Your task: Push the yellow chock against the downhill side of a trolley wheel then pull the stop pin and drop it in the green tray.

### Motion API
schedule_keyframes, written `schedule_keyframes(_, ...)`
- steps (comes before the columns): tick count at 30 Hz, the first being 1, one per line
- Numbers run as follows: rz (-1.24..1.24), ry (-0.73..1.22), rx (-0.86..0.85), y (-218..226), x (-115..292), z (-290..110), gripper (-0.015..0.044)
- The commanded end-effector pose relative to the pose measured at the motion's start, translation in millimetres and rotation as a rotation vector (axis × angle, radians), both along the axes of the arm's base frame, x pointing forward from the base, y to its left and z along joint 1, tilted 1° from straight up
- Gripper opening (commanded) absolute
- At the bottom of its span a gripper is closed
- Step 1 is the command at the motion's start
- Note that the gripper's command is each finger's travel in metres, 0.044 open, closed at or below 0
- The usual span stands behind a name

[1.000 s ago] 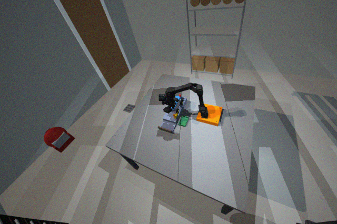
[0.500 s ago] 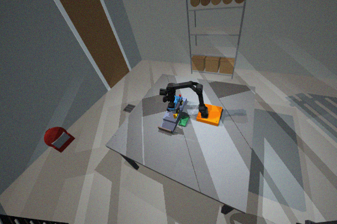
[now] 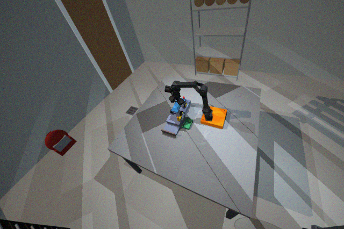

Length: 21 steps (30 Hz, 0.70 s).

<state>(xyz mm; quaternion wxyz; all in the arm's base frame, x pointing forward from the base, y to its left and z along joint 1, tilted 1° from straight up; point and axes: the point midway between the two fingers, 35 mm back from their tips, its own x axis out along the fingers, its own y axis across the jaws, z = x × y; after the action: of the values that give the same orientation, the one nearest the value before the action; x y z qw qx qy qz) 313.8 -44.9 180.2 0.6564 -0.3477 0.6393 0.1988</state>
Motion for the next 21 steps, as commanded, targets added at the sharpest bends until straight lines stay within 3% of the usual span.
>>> schedule_keyframes(1,0.147,0.042,-0.045,-19.2,-2.4,4.6,0.019)
schedule_keyframes(14,0.593,0.232,-0.134,-77.1,-21.4,12.6,0.019)
schedule_keyframes(21,0.616,0.243,-0.136,-79.9,-22.7,13.1,0.019)
